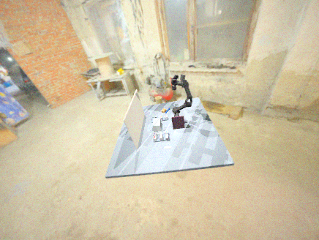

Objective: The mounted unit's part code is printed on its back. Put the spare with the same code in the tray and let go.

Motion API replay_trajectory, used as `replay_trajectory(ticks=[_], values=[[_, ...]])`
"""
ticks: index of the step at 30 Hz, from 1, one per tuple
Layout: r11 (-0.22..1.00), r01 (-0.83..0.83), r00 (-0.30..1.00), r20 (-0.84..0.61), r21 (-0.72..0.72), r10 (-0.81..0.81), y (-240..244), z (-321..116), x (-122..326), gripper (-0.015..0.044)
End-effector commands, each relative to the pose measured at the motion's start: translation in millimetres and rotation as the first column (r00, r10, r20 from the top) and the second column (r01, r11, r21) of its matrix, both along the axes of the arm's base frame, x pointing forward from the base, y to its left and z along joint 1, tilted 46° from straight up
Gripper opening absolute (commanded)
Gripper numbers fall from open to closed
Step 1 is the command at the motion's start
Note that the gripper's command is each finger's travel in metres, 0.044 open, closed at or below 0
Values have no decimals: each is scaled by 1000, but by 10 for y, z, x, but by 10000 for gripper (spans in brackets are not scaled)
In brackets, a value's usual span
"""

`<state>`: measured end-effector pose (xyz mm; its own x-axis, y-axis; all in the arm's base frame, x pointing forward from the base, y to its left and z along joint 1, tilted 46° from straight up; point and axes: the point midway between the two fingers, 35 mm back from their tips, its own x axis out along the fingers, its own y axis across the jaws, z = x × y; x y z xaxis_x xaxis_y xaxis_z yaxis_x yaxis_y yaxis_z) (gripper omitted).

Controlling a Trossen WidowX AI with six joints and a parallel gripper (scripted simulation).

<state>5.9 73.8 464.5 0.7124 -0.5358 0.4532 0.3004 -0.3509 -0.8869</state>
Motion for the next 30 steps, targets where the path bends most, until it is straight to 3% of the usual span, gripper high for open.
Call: replay_trajectory(ticks=[1,7,12,17,21,30], values=[[1000,0,1000,0,0,0,0,0,0,426],[1000,-5,1000,1,14,5,-25,5,7,440],[924,-120,993,29,363,117,-655,56,280,440],[704,-162,982,47,691,181,-1236,-66,775,440],[477,-131,978,35,869,204,-1525,-283,1265,440],[71,149,975,-159,986,155,-1702,-1003,2358,440]])
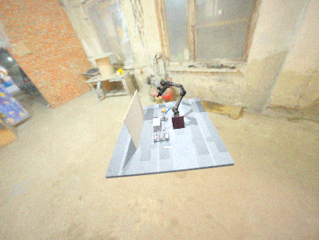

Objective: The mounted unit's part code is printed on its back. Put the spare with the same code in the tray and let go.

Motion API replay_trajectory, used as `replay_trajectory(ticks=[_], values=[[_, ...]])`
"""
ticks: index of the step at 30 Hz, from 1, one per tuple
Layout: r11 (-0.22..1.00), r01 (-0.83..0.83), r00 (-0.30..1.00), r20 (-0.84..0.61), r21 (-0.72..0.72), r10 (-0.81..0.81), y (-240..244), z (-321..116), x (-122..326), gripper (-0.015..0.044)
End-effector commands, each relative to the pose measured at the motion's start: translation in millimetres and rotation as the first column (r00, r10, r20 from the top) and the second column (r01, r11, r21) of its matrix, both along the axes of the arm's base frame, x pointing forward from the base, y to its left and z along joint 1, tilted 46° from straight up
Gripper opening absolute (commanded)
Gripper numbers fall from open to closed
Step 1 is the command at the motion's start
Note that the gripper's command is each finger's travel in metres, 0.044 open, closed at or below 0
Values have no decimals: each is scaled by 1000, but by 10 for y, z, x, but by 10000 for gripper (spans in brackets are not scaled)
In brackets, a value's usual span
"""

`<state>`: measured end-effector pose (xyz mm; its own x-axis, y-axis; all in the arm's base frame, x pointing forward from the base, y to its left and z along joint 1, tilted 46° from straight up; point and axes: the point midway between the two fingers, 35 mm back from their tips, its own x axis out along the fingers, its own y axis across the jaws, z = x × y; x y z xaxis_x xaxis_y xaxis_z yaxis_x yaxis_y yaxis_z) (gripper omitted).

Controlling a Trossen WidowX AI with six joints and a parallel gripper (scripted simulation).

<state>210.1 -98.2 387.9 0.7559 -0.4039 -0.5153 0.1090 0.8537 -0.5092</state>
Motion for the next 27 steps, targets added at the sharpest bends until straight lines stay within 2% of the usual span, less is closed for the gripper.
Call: replay_trajectory(ticks=[1,8,15,19,24,27], values=[[991,56,990,-132,120,-40,41,-331,428,440],[962,206,913,-389,179,-124,367,-1072,1100,440],[938,345,773,-580,41,-259,860,-1910,1499,440],[920,379,699,-621,-98,-354,1186,-2391,1602,440],[884,371,649,-601,-285,-467,1585,-2962,1614,440],[877,367,646,-593,-310,-480,1638,-3038,1607,440]])
